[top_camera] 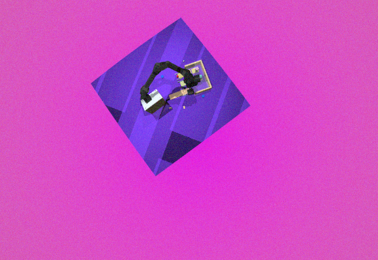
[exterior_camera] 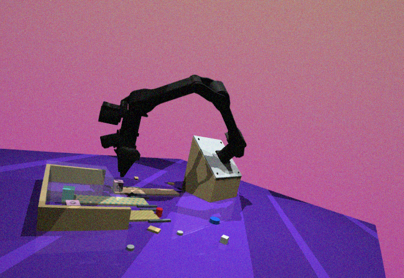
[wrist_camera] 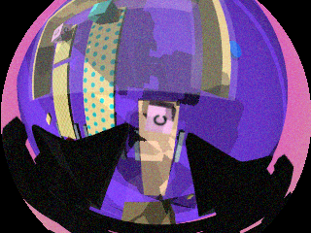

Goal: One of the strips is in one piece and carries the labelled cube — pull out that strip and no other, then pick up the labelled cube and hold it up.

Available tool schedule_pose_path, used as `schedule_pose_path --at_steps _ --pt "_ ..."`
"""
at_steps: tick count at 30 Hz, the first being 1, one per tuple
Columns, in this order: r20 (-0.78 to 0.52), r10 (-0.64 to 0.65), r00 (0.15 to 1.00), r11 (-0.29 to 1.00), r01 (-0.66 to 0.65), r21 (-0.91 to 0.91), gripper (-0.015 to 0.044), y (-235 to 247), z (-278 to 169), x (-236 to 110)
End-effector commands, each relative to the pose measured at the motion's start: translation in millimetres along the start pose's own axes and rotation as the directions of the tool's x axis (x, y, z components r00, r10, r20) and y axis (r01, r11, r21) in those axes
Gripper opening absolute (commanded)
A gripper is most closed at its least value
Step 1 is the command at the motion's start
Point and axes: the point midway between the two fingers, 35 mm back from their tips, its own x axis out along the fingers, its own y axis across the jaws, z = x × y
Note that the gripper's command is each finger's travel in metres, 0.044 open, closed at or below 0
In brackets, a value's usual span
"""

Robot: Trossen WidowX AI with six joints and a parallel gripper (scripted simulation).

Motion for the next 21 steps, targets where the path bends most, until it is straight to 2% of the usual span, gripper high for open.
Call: schedule_pose_path --at_steps 1,21 --pt "-0.012 0.003 1.000 1.000 -0.002 0.010 0.0250 -2 -2 12" --pt "-0.012 0.004 1.000 1.000 -0.004 0.010 0.0250 -2 -3 44"
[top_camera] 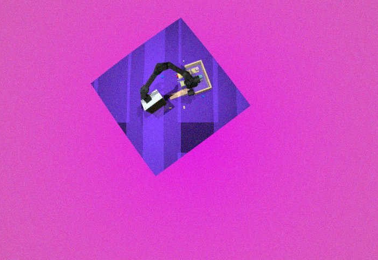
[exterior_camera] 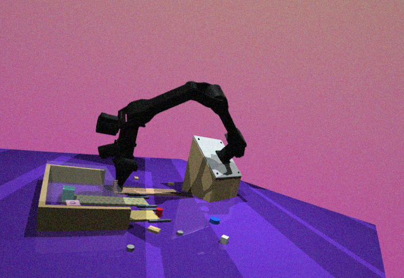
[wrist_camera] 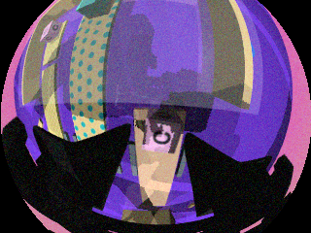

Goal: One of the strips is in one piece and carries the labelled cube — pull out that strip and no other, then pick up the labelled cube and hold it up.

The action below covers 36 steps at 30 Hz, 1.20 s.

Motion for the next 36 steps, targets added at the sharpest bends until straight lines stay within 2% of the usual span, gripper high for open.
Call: schedule_pose_path --at_steps 1,36 --pt "-0.014 0.002 1.000 1.000 -0.002 0.013 0.0250 -2.7 -3.9 12.0" --pt "-0.014 0.003 1.000 1.000 -0.003 0.013 0.0250 -2.7 -4.2 16.0"
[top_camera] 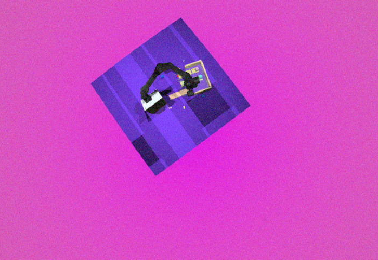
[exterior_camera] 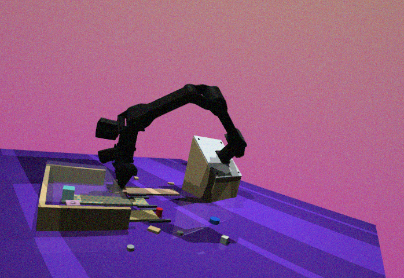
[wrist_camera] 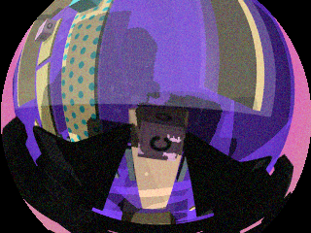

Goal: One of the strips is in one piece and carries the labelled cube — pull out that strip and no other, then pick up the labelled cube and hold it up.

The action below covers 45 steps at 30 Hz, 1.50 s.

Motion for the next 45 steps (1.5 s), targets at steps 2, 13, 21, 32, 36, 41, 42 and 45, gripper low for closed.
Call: schedule_pose_path --at_steps 2,13,21,32,36,41,42,45 --pt "0.000 0.000 1.000 1.000 0.000 0.000 0.0224 0 0 0" --pt "0.000 0.000 1.000 1.000 0.000 0.000 0.0053 0 0 0" --pt "-0.001 -0.001 1.000 1.000 0.001 0.004 0.0000 -4 -20 -17" --pt "-0.005 0.000 1.000 1.000 0.000 0.009 0.0000 -9 -57 -42" --pt "-0.005 0.000 1.000 1.000 0.000 0.010 0.0000 -10 -61 -43" --pt "-0.006 0.000 1.000 1.000 0.000 0.010 0.0000 -13 -78 -43" --pt "-0.006 0.000 1.000 1.000 0.000 0.011 0.0000 -13 -81 -43" --pt "-0.007 0.000 1.000 1.000 0.000 0.011 0.0000 -15 -92 -43"
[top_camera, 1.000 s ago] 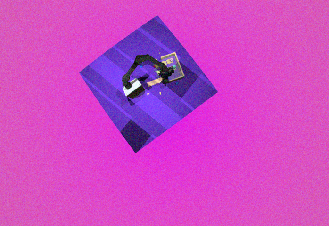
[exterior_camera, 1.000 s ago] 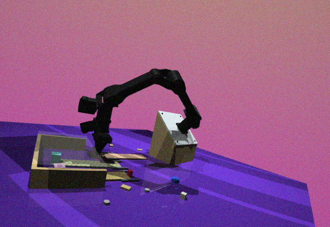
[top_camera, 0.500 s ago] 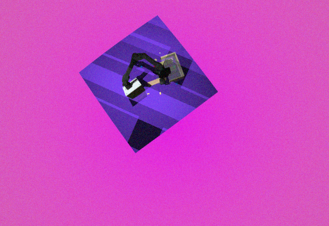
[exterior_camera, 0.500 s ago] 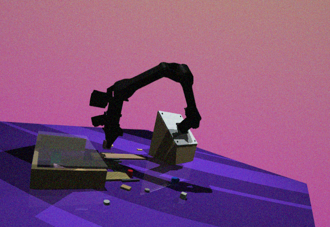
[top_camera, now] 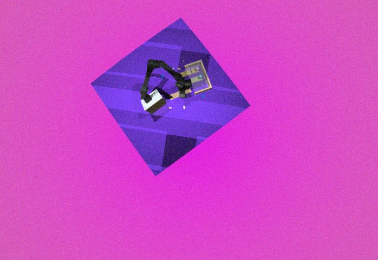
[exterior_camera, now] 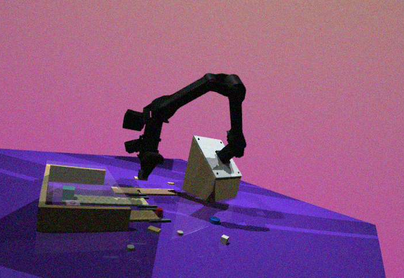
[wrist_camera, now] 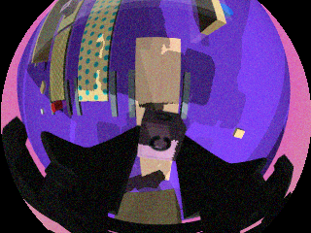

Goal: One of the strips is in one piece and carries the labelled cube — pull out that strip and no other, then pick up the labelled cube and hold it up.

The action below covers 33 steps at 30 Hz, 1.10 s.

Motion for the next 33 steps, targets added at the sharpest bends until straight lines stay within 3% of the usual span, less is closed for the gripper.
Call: schedule_pose_path --at_steps 1,10,17,33 --pt "0.004 -0.003 1.000 1.000 0.004 -0.010 0.0000 -1 -13 -1" --pt "0.003 -0.004 1.000 1.000 0.004 -0.009 0.0000 -5 -37 -2" --pt "0.003 -0.005 1.000 1.000 0.005 -0.009 0.0000 -5 -36 -37" --pt "0.003 -0.005 1.000 1.000 0.005 -0.009 0.0000 -5 -36 -37"
